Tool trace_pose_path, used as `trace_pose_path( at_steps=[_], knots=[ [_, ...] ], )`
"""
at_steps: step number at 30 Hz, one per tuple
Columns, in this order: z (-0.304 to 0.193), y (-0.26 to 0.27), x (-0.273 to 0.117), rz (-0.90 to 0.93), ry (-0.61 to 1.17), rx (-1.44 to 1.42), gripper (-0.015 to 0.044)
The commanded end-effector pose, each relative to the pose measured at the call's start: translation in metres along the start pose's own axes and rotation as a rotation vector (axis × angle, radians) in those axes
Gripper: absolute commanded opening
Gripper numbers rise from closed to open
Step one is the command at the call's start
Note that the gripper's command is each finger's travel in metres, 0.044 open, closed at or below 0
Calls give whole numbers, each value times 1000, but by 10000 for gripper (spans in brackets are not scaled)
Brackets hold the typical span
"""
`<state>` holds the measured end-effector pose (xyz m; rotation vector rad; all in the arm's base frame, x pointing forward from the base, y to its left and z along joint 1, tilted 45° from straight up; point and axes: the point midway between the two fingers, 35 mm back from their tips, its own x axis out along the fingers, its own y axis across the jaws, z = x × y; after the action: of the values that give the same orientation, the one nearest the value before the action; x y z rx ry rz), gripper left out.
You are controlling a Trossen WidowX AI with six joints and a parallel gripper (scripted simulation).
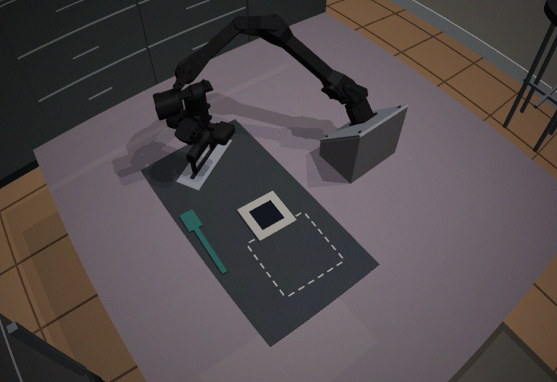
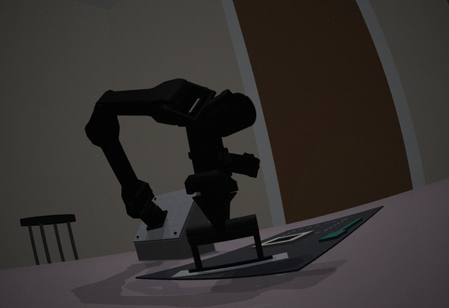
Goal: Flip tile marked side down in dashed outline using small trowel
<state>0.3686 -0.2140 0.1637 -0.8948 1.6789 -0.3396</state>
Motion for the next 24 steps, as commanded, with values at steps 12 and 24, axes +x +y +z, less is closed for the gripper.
trace_pose_path(
  at_steps=[12,24],
  knots=[
    [1,2,4,4,1,-7,183],
    [1,2,4,4,1,-7,130]
  ],
)
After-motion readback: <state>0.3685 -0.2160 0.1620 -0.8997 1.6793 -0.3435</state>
